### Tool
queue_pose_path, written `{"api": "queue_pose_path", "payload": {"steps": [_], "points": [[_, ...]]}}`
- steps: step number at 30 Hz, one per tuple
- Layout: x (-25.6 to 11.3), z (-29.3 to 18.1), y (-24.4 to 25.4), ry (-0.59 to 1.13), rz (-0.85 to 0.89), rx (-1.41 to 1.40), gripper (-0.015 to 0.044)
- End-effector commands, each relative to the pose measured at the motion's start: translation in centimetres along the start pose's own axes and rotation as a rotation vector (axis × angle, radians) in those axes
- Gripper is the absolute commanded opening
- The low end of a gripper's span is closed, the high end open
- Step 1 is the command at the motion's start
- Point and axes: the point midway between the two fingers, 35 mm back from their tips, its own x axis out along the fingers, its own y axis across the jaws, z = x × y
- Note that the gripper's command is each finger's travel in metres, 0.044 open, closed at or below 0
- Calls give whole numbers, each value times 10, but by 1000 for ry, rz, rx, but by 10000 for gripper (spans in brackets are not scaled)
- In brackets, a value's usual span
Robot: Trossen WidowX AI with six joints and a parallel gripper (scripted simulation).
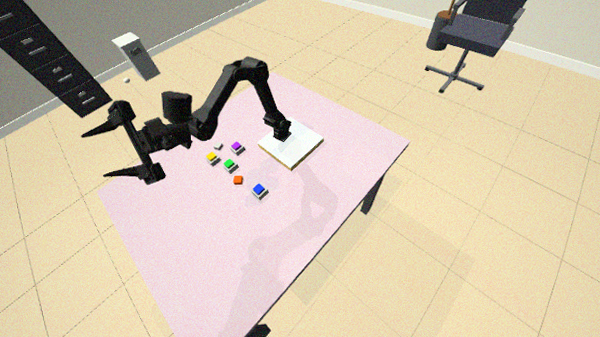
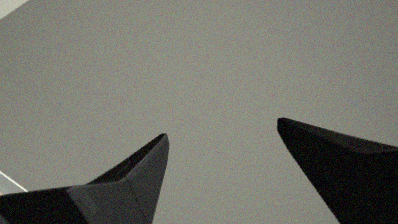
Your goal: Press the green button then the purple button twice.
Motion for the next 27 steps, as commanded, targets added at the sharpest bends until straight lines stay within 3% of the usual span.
{"api": "queue_pose_path", "payload": {"steps": [1,4,11,27], "points": [[0,-3,1,11,10,4,400],[-9,-43,21,180,142,69,400],[-67,-129,59,621,402,236,400],[-216,-188,79,1313,645,480,400]]}}
